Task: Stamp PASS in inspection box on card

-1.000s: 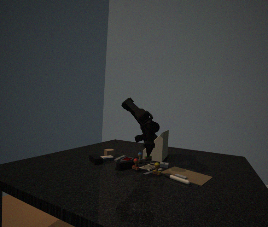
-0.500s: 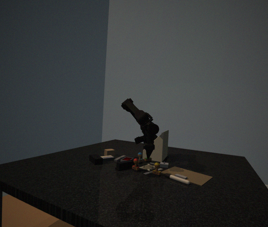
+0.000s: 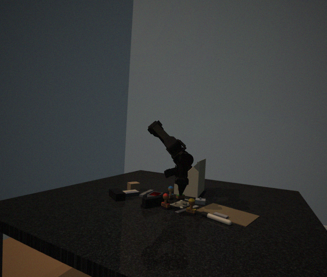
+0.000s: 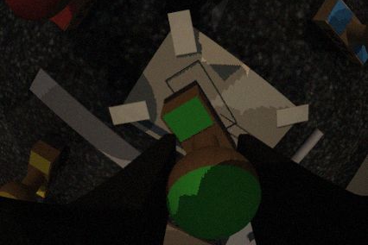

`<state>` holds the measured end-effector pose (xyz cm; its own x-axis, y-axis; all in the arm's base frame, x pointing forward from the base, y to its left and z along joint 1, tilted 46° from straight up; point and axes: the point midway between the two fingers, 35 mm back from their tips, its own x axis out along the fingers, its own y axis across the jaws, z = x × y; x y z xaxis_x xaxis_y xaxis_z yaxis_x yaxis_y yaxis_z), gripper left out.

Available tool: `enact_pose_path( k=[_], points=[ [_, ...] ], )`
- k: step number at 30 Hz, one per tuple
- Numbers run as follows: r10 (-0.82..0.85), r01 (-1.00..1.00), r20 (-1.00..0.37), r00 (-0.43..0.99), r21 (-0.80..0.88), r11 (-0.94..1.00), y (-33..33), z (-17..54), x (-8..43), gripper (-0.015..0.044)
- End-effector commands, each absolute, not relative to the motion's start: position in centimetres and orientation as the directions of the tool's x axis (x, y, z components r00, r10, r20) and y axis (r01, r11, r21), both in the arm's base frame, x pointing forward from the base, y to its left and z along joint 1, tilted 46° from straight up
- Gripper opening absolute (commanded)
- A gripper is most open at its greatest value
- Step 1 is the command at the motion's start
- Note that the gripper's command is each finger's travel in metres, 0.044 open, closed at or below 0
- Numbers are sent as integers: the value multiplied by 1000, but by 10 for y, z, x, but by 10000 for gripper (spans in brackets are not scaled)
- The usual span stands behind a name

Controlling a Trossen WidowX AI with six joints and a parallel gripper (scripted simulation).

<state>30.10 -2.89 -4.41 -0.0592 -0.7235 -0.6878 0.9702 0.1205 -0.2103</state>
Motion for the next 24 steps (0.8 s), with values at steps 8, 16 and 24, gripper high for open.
enact_pose_path(
  k=[8,16,24],
  points=[
    [-728,968,-683,-58,-216,125,-35,-49,300,0],
    [-729,968,-682,-58,-216,125,-39,-53,299,0],
    [-730,968,-681,-58,-216,124,-43,-56,298,0]
  ],
)
